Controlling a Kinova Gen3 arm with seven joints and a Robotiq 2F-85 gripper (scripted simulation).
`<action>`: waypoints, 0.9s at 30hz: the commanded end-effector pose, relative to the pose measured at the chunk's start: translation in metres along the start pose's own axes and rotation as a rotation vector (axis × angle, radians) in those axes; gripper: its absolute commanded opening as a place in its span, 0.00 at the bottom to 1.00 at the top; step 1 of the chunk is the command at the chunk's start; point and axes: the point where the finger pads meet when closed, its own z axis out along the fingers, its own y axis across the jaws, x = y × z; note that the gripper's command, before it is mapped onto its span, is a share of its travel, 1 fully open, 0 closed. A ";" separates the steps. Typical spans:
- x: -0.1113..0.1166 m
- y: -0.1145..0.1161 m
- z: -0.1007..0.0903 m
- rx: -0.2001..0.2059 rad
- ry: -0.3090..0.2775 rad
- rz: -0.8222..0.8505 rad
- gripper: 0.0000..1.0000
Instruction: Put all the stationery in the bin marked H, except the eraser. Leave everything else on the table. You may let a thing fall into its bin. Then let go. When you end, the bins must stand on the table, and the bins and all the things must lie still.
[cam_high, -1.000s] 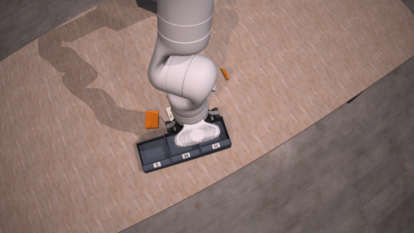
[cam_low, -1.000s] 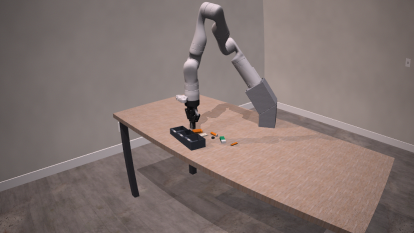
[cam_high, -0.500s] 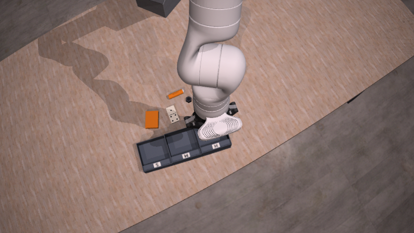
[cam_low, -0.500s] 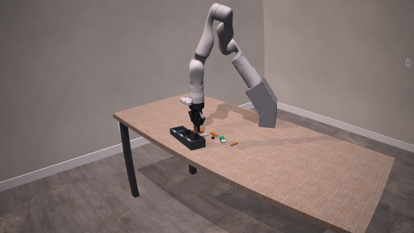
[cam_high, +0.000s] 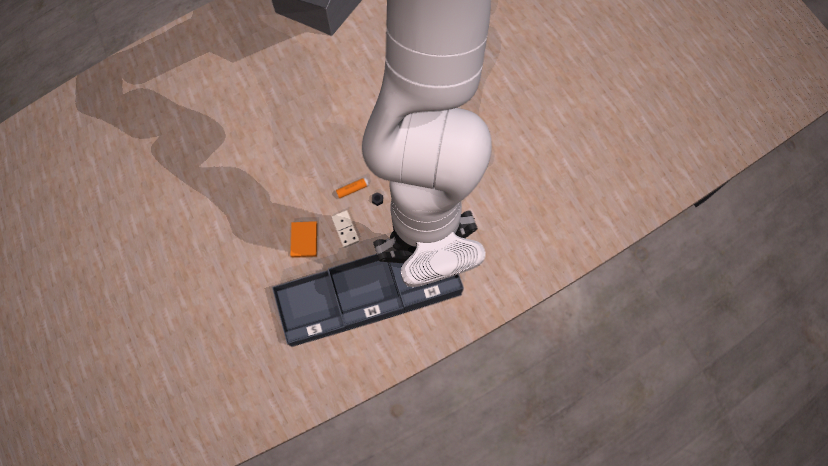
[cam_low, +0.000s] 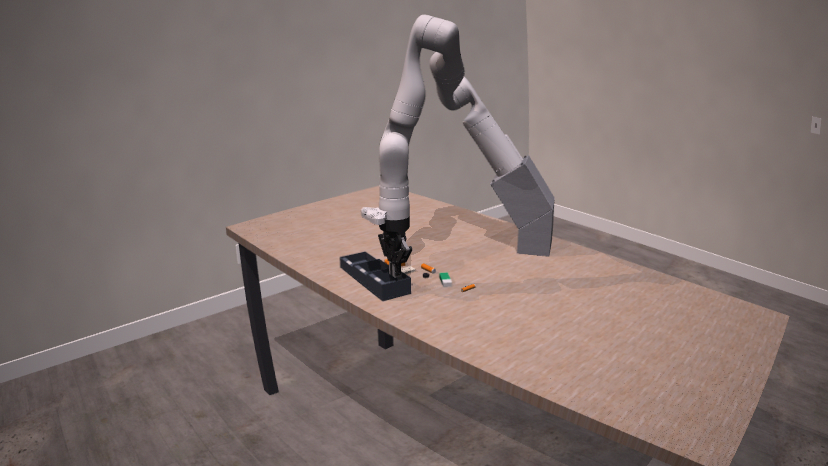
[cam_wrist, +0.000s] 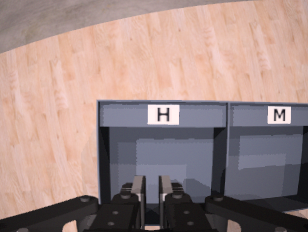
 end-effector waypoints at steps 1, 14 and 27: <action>0.000 0.005 0.010 -0.005 -0.005 0.007 0.09; -0.001 0.005 0.027 -0.005 -0.005 0.007 0.09; -0.001 0.005 0.027 -0.005 -0.005 0.007 0.09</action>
